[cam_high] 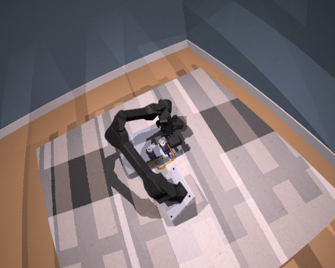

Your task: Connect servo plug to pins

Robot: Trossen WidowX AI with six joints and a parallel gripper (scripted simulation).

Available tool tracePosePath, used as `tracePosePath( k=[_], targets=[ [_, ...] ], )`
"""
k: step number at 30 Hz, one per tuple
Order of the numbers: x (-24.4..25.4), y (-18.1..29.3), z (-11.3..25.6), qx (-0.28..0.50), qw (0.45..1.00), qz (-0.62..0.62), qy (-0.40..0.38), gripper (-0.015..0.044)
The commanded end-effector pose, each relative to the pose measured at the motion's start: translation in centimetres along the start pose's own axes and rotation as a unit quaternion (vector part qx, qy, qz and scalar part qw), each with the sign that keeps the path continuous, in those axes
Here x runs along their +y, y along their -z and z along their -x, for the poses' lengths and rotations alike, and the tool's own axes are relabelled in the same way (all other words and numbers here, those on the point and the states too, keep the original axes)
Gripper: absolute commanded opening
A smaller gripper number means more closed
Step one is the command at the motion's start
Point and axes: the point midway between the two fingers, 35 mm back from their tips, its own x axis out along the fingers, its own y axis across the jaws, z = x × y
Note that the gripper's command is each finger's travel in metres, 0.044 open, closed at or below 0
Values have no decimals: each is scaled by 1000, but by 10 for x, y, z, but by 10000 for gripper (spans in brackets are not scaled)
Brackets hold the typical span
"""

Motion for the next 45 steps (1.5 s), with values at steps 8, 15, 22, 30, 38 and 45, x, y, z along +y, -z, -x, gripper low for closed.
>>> tracePosePath(
  k=[8, 15, 22, 30, 38, 45],
  targets=[
    [1, -1, 53, -1, 1000, -3, -1, 0],
    [-2, 1, 59, -1, 1000, 14, -1, 0],
    [-20, 12, 63, -1, 993, 118, -1, 0],
    [-43, 26, 65, 0, 969, 248, 0, 0],
    [-67, 40, 66, 0, 928, 372, 0, 0],
    [-89, 52, 66, 0, 879, 477, 0, 0]
  ],
)
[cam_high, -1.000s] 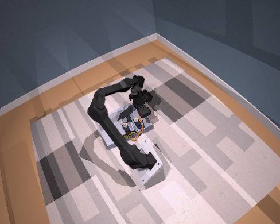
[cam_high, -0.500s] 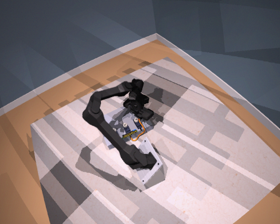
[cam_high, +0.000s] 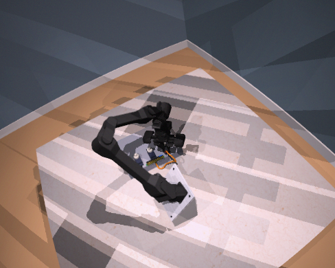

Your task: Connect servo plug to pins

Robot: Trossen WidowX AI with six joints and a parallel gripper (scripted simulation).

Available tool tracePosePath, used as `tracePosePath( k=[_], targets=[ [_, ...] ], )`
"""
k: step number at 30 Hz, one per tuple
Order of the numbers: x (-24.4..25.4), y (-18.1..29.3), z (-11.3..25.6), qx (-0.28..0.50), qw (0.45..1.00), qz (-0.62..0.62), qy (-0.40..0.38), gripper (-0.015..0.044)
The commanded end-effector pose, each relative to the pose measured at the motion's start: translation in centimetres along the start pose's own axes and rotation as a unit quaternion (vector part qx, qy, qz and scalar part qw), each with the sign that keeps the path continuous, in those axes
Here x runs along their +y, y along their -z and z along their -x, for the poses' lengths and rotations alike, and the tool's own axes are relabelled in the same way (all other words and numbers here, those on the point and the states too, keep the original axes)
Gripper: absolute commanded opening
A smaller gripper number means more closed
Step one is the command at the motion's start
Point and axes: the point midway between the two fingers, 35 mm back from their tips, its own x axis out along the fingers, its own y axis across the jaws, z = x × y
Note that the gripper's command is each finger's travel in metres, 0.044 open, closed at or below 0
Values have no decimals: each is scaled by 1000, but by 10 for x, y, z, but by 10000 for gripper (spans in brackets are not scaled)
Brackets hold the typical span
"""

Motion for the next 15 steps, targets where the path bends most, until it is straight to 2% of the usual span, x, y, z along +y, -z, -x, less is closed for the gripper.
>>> tracePosePath(
  k=[1, 15],
  targets=[
    [-4, 15, 0, -2, 997, 71, 1, 0],
    [-16, 66, -6, -1, 955, 297, 1, 0]
  ],
)
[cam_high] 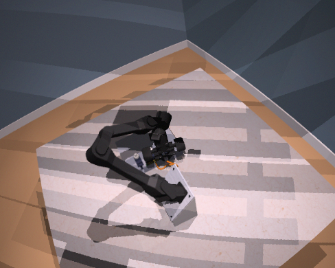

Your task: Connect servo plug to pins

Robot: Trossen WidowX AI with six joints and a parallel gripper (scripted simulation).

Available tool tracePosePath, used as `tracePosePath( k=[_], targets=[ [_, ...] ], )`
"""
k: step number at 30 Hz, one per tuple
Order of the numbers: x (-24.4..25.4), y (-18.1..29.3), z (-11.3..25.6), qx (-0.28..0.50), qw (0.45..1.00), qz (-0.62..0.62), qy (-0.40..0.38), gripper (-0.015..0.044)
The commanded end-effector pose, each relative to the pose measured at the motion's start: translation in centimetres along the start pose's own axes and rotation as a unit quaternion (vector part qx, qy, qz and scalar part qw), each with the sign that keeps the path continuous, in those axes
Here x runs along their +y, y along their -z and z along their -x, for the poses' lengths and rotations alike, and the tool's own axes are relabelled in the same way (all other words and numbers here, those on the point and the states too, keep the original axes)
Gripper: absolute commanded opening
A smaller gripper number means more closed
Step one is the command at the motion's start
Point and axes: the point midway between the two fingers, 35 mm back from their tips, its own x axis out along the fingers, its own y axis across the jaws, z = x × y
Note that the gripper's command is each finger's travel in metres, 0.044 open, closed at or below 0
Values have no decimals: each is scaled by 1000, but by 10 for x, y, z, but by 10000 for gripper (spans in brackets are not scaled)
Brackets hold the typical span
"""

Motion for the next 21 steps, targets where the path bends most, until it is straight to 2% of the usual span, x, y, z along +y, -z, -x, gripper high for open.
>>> tracePosePath(
  k=[1, 7, 15, 21],
  targets=[
    [3, 16, -2, -1, 997, 71, 2, 0],
    [4, 21, -8, -1, 995, 96, 2, 0],
    [5, 22, -42, -1, 995, 96, 1, 0],
    [5, 18, -43, -1, 995, 96, 1, 0]
  ],
)
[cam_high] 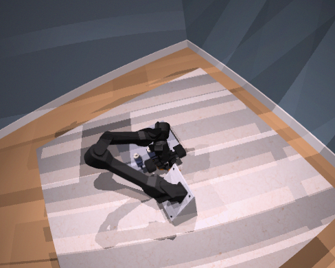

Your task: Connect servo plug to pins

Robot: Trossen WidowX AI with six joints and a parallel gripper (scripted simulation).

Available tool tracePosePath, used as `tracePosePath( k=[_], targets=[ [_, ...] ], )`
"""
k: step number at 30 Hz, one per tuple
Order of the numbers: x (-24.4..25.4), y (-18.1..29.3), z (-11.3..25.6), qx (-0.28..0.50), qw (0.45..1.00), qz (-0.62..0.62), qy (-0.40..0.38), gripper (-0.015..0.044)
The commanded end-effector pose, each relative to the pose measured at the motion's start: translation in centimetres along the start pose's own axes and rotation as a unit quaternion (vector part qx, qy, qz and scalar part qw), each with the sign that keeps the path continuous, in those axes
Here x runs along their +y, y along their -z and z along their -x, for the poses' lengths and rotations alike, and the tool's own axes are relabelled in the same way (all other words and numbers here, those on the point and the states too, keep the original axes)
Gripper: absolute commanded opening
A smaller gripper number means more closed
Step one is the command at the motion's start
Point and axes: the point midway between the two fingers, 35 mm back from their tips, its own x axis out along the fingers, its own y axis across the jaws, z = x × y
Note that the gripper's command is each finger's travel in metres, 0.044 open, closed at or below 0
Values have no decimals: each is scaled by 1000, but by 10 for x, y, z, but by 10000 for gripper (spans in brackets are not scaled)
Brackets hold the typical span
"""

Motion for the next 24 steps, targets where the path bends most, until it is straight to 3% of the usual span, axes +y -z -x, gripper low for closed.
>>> tracePosePath(
  k=[1, 9, 24],
  targets=[
    [0, -6, -2, -2, 1000, -3, -1, 0],
    [-1, -33, -1, -3, 1000, -2, -1, 0],
    [0, -41, 0, -3, 1000, -2, -1, 0]
  ],
)
